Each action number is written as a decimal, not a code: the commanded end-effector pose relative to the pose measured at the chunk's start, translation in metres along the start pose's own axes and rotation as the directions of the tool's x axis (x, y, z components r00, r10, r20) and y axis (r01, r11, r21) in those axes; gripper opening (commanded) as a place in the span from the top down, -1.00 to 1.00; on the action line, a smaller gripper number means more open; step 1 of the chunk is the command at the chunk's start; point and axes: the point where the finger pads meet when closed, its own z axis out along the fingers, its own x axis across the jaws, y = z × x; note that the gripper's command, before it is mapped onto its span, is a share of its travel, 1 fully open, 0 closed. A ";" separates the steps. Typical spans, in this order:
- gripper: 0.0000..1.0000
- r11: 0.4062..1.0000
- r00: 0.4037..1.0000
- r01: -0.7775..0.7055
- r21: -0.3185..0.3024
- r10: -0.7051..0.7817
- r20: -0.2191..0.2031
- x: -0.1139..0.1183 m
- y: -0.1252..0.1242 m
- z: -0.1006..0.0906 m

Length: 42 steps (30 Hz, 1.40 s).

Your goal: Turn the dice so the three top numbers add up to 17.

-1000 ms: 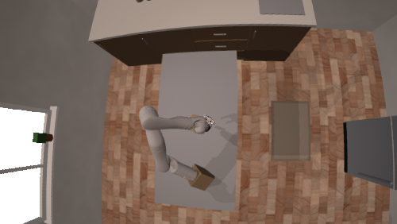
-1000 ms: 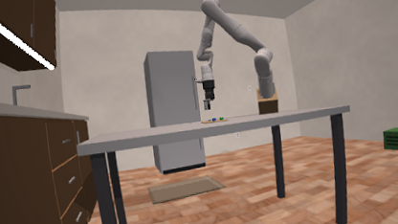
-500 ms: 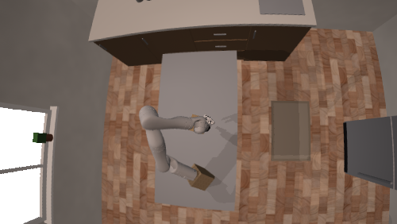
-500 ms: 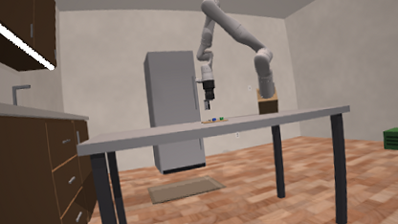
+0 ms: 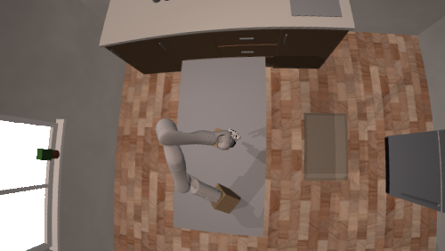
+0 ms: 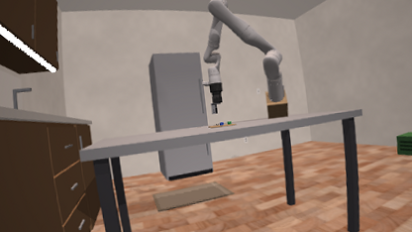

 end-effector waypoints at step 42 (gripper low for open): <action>-0.27 1.000 1.000 0.000 0.001 0.000 0.000 0.000 -0.001 0.029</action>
